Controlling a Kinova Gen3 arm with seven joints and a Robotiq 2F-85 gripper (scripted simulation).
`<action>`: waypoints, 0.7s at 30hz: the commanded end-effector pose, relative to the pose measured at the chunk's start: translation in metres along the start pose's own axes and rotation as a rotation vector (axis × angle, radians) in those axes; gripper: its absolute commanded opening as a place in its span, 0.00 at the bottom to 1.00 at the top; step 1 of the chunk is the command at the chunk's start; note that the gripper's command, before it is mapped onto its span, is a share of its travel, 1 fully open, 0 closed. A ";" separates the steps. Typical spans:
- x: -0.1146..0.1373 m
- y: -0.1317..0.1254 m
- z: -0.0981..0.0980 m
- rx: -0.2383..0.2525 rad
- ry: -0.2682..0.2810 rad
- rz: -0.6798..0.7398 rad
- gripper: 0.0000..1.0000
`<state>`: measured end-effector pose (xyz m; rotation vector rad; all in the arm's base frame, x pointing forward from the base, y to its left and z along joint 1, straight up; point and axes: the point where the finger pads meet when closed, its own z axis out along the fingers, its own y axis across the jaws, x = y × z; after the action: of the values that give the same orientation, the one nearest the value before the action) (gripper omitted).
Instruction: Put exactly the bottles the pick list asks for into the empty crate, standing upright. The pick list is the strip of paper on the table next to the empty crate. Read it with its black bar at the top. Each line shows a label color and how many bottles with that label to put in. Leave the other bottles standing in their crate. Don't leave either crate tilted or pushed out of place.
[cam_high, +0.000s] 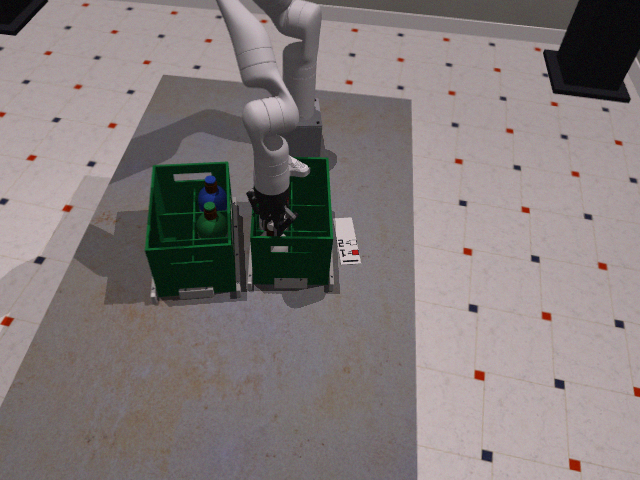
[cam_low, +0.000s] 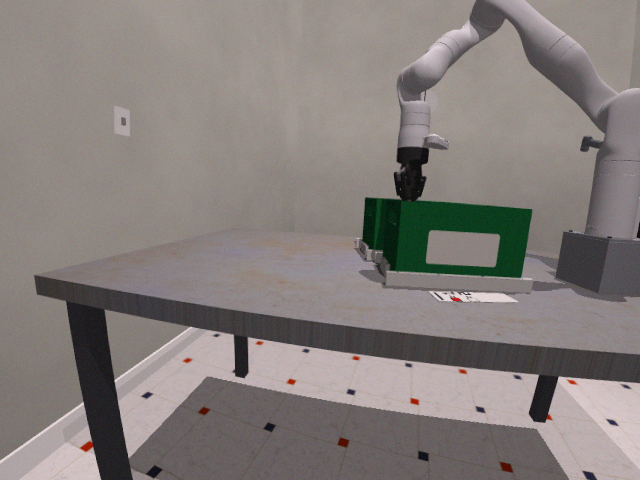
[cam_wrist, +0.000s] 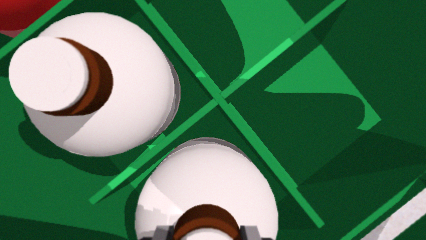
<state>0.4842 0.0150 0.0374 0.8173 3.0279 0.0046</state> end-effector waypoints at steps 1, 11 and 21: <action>-0.001 0.000 0.000 -0.001 -0.002 0.000 0.10; -0.001 0.000 0.000 -0.001 -0.002 0.000 0.10; -0.001 0.000 0.004 -0.001 -0.002 0.000 0.67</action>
<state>0.4843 0.0150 0.0325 0.8172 3.0278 0.0047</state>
